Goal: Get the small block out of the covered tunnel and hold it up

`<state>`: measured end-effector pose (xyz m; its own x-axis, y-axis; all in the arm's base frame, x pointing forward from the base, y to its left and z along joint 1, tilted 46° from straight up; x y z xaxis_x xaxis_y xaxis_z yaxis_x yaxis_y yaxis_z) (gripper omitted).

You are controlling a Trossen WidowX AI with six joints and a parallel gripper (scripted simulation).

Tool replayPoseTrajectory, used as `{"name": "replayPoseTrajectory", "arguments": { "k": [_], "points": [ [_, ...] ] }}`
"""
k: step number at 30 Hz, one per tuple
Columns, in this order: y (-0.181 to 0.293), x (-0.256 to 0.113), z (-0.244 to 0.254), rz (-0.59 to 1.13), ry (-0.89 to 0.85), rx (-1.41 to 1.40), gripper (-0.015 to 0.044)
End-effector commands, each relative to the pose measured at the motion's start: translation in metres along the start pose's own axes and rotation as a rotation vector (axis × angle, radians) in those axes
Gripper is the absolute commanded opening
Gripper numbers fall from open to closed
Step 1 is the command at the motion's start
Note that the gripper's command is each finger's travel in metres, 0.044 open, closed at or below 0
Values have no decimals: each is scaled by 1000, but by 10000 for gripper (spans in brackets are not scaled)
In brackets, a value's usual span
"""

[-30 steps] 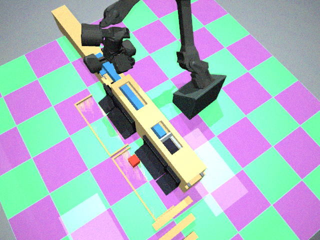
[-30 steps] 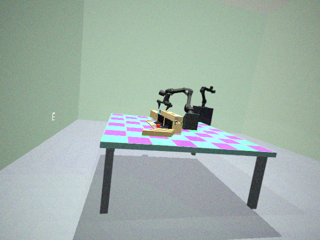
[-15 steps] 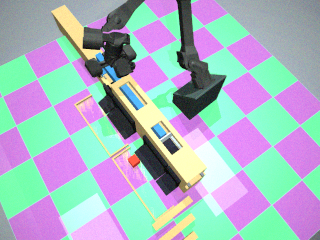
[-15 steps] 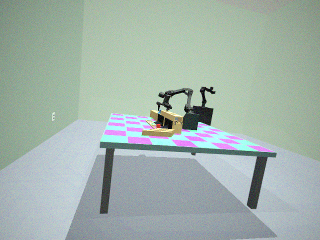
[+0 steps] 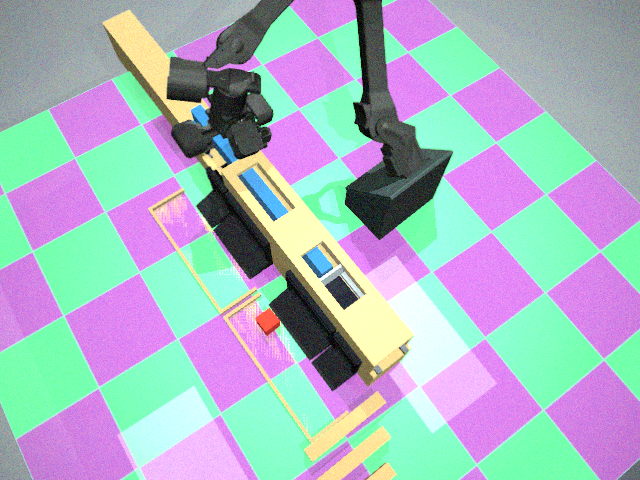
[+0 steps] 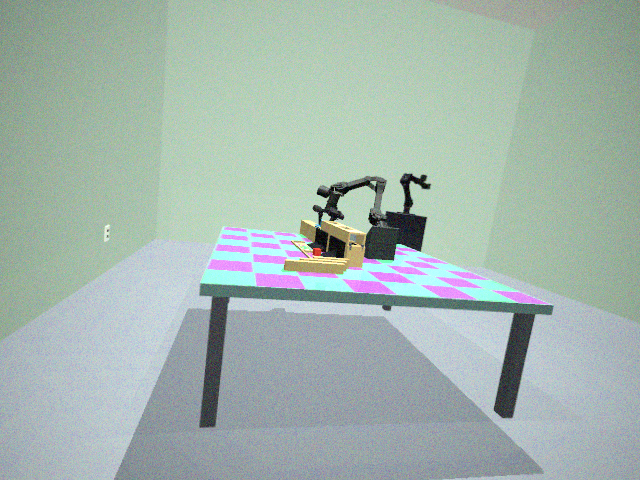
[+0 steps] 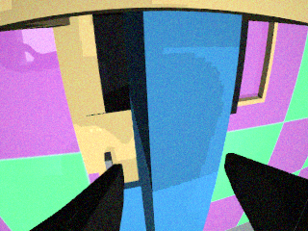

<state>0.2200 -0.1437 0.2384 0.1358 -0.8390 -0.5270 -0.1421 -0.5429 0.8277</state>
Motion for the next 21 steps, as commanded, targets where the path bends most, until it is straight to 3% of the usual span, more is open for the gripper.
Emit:
{"name": "replayPoseTrajectory", "arguments": {
  "k": [1,5,9,11,21],
  "points": [
    [0,0,0,1,0,3,177],
    [0,0,0,1,0,3,72],
    [0,0,0,1,0,3,46],
    [-1,0,0,1,0,3,0],
    [-27,1,2,-2,0,-3,0]
  ]
}}
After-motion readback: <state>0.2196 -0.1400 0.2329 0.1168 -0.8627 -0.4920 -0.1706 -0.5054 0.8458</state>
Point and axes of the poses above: the point midway between the two fingers, 35 mm back from their tips, its own x axis out along the fingers, its own z axis across the jaws, y = z × x, the point moved 6 cm from there along -x, back along the fingers, and after that the axes turned 2 degrees about x, right-handed, at the moved point
